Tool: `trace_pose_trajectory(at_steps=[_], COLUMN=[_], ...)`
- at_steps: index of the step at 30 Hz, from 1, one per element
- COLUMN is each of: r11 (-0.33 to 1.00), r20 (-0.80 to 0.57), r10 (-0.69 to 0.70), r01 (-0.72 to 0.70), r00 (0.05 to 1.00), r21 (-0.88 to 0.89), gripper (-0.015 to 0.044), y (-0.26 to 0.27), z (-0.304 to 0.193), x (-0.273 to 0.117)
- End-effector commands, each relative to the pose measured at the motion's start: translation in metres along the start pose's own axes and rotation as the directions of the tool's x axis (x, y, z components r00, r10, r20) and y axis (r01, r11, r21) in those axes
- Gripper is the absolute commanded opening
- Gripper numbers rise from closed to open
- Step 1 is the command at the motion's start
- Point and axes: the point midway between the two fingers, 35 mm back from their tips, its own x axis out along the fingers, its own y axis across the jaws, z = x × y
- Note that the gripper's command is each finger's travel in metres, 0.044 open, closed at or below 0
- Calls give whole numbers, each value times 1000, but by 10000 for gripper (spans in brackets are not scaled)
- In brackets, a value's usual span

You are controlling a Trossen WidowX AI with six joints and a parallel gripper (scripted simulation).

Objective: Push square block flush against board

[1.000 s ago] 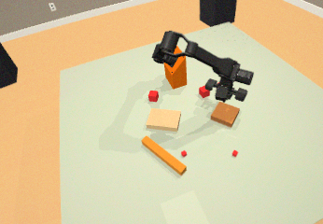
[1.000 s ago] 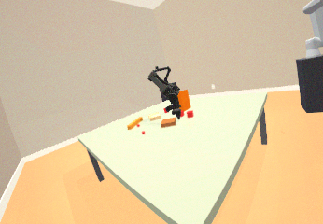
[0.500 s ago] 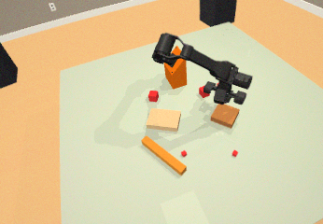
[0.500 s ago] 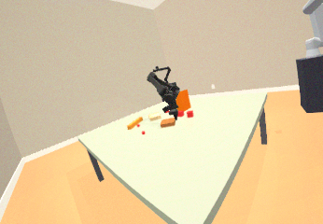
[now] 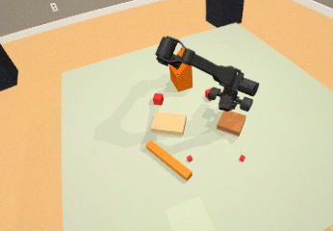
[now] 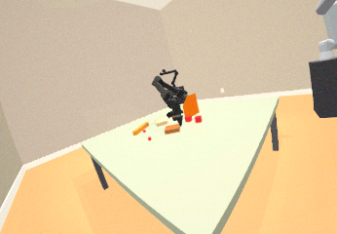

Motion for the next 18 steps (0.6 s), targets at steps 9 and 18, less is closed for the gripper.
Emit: trace_pose_trajectory(at_steps=[9, 18], r11=[1000, 1000], r20=[5, 5], r10=[-6, -6], r01=[6, 6], r00=[1000, 1000], r21=[5, 5], gripper=[0, 0], y=[2, 4], z=[21, 35], x=[2, 2])
